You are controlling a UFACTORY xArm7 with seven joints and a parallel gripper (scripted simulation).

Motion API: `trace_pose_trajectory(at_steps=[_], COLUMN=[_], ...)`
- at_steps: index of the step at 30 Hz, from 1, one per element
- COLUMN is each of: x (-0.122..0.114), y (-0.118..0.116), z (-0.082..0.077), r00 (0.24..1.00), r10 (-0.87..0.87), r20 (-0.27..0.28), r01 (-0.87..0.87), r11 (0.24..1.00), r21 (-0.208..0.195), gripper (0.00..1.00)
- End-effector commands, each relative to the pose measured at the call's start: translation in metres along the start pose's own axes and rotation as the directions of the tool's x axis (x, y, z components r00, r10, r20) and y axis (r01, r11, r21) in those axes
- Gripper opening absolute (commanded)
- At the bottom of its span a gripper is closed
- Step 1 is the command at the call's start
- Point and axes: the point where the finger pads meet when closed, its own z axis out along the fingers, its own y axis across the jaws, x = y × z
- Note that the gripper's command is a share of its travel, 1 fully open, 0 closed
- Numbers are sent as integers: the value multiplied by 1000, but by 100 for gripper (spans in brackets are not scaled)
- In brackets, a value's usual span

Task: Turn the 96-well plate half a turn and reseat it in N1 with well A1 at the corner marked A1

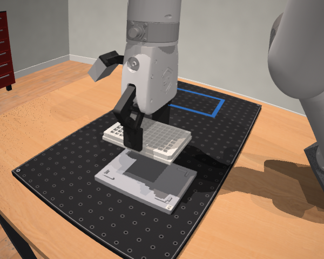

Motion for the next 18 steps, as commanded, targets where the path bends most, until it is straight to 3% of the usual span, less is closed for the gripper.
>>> trace_pose_trajectory(at_steps=[1,9,18], x=[1,1,1], y=[0,0,0], z=[-1,-1,11], r00=[1000,1000,1000], r10=[0,0,0], r20=[-2,-2,-2], r01=[0,0,0], r11=[1000,1000,1000], r21=[1,1,1], gripper=[0,0,0])
